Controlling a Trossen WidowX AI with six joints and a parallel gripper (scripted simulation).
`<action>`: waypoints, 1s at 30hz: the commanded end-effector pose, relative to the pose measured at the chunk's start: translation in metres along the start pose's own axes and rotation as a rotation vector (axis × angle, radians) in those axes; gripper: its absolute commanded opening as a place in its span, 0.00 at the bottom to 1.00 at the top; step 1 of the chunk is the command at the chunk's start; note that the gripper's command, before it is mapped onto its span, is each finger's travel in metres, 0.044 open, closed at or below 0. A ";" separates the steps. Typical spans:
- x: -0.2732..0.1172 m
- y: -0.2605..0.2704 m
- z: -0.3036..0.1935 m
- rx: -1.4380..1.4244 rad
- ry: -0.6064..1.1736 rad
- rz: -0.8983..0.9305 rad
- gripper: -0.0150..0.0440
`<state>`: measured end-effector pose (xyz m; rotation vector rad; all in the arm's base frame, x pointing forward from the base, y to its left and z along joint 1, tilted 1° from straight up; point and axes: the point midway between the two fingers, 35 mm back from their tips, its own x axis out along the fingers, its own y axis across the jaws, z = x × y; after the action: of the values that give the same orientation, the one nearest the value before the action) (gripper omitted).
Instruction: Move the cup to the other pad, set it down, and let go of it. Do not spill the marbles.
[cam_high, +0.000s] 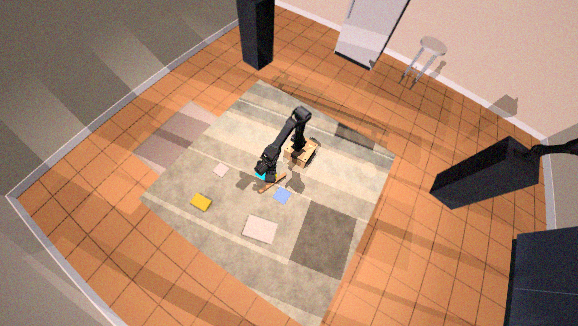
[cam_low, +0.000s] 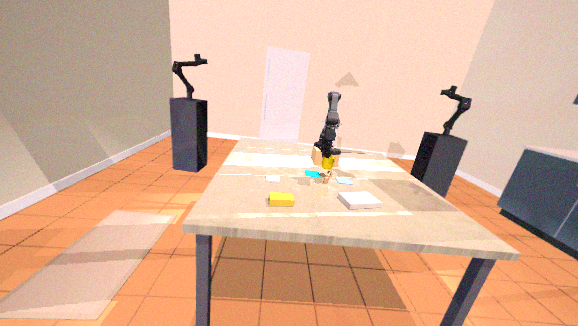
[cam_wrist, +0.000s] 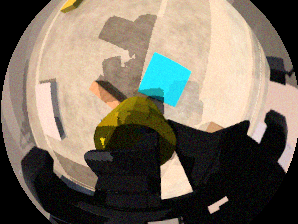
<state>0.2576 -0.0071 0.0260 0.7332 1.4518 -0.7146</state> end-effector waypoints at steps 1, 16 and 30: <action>-0.001 -0.006 0.004 -0.003 -0.004 0.000 0.25; -0.002 -0.027 0.022 -0.003 -0.006 -0.002 0.25; -0.003 -0.048 0.038 -0.003 -0.007 -0.004 0.25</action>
<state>0.2445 -0.0617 0.0277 0.7296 1.4470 -0.7172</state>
